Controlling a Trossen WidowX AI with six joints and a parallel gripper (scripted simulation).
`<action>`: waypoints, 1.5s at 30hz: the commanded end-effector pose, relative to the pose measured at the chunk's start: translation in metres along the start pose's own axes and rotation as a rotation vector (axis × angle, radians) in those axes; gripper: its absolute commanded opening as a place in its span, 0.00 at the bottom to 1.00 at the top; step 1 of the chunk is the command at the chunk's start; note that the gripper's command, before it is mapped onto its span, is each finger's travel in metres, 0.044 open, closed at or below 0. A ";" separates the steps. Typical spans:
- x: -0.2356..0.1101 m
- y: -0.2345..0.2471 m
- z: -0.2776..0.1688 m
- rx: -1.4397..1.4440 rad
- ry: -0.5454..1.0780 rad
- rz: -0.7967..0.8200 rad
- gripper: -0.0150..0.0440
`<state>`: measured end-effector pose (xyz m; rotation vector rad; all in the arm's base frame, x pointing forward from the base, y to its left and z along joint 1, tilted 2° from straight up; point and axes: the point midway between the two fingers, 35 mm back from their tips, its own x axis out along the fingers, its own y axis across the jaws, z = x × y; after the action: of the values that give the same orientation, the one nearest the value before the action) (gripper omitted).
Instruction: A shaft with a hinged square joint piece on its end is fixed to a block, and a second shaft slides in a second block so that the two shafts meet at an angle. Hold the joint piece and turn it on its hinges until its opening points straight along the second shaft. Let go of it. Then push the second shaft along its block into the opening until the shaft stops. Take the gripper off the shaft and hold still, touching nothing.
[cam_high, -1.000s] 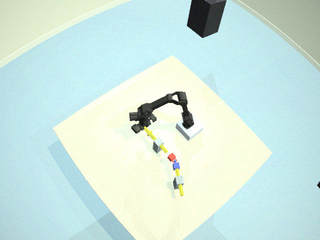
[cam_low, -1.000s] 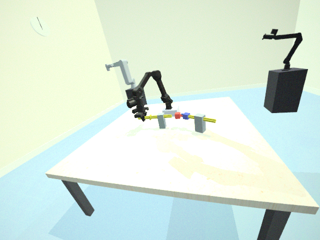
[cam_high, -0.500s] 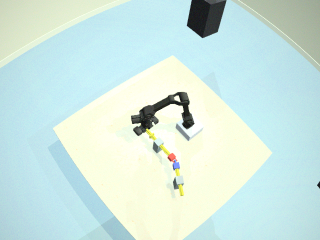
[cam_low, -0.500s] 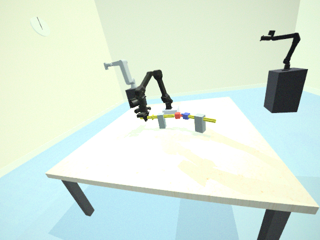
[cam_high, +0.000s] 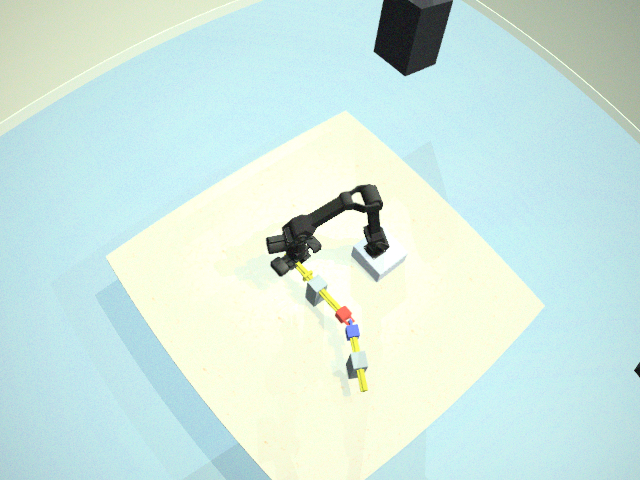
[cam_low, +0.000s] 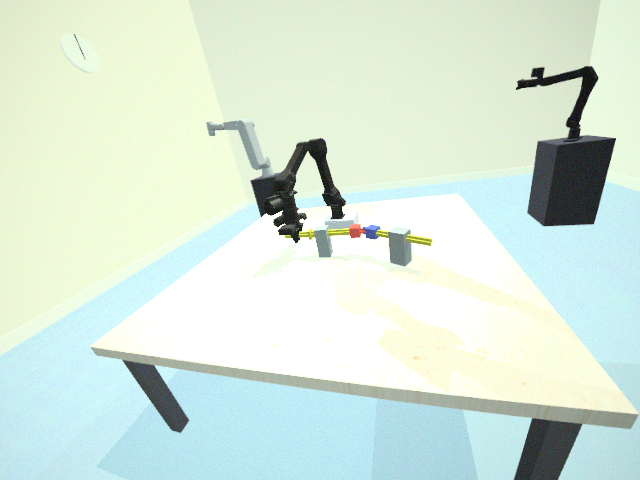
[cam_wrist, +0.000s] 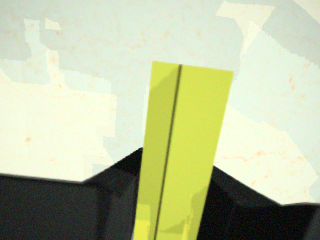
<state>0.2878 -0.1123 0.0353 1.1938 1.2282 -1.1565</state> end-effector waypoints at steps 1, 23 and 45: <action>0.002 0.000 -0.008 0.002 0.001 0.002 0.25; 0.000 0.000 -0.021 0.002 0.001 -0.001 0.25; 0.000 0.000 -0.021 0.002 0.001 -0.001 0.90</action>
<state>0.2868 -0.0912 0.0352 1.1973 1.2281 -1.1592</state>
